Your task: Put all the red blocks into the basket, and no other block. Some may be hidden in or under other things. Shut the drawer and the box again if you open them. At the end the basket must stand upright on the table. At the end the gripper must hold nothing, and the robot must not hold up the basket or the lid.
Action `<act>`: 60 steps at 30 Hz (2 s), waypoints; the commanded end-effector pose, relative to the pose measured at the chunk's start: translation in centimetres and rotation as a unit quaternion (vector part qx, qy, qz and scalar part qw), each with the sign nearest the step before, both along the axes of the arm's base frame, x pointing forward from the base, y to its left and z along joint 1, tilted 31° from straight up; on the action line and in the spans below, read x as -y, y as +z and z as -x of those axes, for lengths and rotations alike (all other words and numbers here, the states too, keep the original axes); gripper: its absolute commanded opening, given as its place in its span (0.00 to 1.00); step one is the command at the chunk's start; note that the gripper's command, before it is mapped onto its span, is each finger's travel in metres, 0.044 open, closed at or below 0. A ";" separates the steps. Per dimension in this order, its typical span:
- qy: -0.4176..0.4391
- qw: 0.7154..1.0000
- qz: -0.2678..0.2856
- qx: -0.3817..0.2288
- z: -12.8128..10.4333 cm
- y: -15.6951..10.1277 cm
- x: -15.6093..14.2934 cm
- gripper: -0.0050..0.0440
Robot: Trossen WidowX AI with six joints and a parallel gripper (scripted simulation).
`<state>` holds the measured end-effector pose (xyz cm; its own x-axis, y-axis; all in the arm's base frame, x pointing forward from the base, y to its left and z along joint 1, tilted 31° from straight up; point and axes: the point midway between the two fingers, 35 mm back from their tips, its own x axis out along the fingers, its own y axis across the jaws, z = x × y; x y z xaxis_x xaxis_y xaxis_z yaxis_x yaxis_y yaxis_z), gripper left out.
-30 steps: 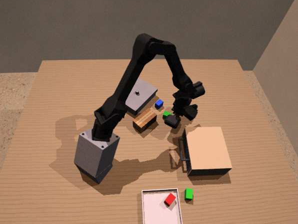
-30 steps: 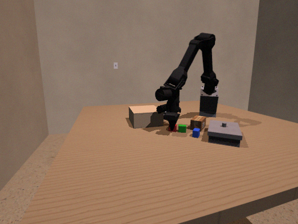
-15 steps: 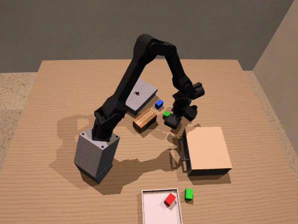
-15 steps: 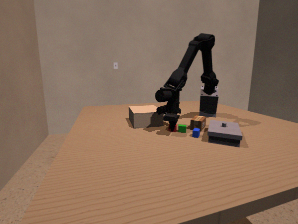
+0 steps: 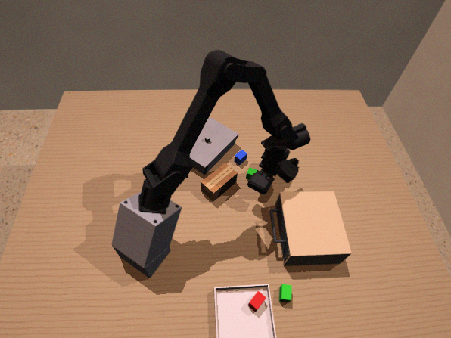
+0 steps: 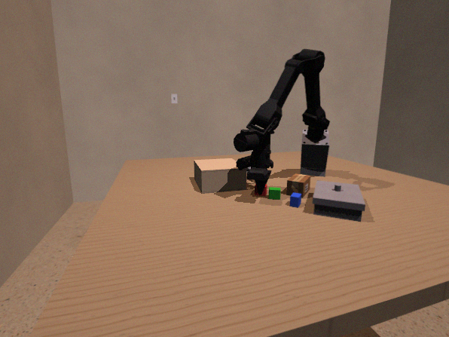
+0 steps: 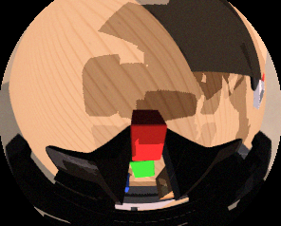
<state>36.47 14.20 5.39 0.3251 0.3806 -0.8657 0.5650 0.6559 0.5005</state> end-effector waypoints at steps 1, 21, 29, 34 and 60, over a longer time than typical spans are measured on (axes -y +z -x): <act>0.000 1.000 -0.003 0.011 0.0 1.2 0.2 0.10; 0.000 1.000 -0.003 0.011 2.1 6.3 2.6 0.10; 0.000 1.000 -0.003 0.011 3.5 9.7 4.1 0.10; 0.000 1.000 -0.003 0.011 3.8 10.7 4.5 0.10; -0.242 0.961 -0.096 -0.097 1.1 6.1 17.2 0.10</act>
